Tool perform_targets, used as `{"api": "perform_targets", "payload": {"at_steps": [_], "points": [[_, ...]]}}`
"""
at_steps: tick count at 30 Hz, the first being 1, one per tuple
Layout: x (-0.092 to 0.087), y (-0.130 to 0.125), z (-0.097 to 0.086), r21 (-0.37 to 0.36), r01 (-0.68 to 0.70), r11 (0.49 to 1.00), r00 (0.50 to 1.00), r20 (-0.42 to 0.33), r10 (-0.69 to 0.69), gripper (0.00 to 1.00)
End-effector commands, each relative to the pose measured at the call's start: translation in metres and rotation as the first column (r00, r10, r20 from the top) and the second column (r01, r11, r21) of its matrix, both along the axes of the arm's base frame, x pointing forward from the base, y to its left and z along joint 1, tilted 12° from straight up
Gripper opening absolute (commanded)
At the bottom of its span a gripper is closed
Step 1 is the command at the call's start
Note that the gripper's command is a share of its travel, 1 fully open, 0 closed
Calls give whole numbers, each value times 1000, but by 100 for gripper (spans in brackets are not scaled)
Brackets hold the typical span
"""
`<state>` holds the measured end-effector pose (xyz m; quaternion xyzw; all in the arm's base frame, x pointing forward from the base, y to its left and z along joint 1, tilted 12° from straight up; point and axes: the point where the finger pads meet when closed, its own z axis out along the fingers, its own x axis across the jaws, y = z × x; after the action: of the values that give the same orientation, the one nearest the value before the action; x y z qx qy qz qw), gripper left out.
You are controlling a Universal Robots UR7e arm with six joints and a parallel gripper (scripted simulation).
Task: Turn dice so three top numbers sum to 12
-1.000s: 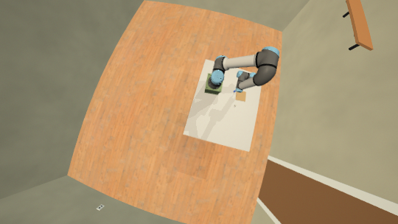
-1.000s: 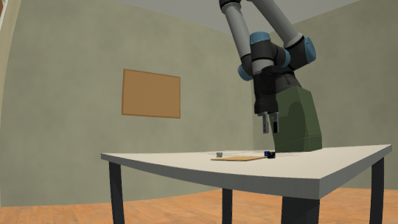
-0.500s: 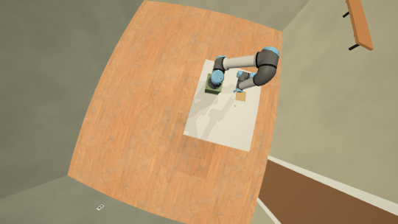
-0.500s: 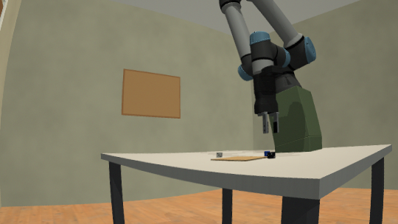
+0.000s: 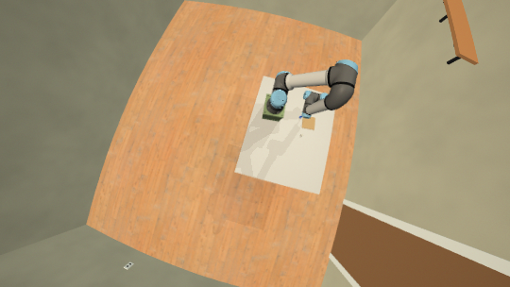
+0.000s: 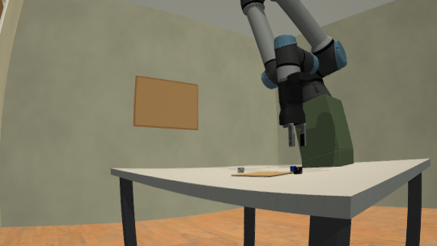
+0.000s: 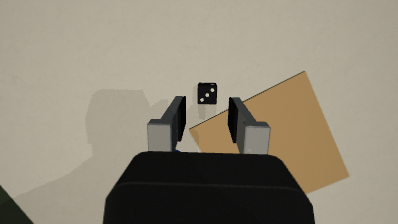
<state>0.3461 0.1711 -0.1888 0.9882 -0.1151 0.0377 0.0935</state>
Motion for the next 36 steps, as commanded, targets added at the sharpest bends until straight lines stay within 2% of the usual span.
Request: {"api": "perform_targets", "payload": {"at_steps": [1, 12, 36], "points": [[0, 0, -1, 0, 0, 1000, 1000, 1, 0, 70], [1, -2, -9, 0, 0, 1000, 1000, 1, 0, 70], [3, -8, -41, 0, 0, 1000, 1000, 1, 0, 70]]}}
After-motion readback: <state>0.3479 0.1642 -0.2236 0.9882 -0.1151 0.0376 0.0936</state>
